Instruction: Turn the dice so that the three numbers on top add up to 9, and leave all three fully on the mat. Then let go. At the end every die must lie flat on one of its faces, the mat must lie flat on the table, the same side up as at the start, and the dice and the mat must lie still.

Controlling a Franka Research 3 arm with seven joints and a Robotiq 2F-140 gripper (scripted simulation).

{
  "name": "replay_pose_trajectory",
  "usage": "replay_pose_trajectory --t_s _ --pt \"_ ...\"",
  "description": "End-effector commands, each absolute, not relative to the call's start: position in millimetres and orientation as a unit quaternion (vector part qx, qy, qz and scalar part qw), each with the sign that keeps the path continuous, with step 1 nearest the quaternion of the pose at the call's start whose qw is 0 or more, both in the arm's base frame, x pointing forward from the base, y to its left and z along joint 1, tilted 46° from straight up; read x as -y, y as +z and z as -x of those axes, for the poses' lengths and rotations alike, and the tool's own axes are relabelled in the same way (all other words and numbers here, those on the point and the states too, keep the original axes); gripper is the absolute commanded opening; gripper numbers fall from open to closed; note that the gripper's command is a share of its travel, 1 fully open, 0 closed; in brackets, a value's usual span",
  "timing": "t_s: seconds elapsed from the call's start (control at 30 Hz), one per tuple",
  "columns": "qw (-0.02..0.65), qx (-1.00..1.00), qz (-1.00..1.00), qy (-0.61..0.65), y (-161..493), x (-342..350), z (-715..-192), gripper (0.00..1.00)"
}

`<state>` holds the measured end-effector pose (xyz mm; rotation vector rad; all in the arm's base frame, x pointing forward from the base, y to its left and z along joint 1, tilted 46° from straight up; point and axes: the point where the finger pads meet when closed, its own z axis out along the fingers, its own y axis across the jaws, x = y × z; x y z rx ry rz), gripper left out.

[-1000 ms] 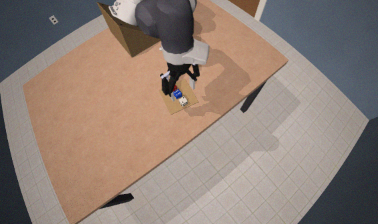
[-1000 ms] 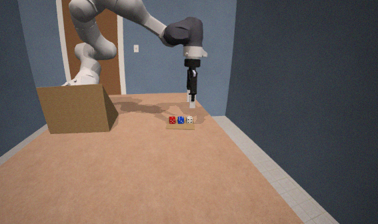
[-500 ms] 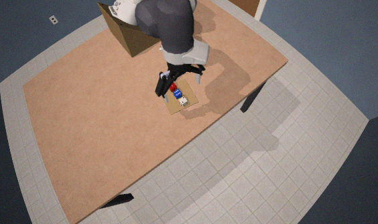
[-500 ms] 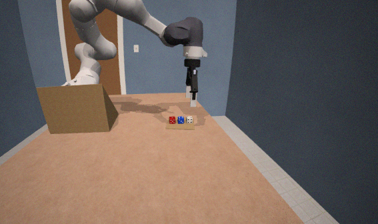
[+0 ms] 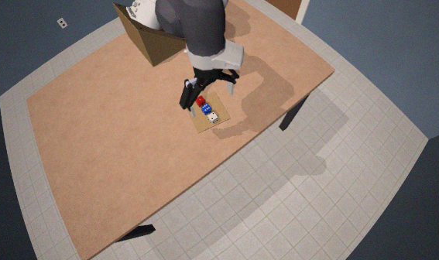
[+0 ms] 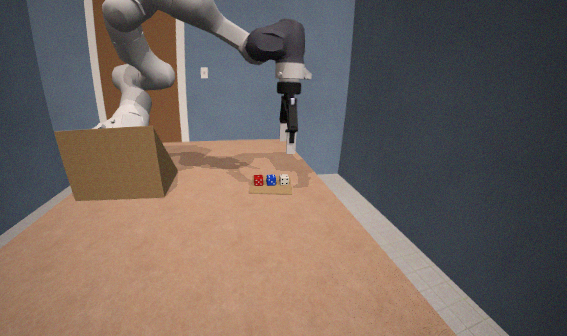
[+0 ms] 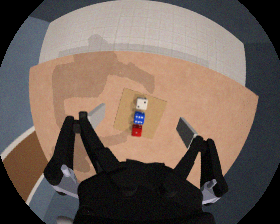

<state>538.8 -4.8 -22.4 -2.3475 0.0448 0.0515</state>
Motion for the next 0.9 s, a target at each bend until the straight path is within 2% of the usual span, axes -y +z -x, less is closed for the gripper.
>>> replay_pose_trajectory --t_s 0.0,0.87 --pt "0.387 -0.013 0.922 0.022 -11.2 16.3 -537.1 1.0" --pt "0.387 -0.013 0.922 0.022 13.4 41.5 -538.2 1.0"
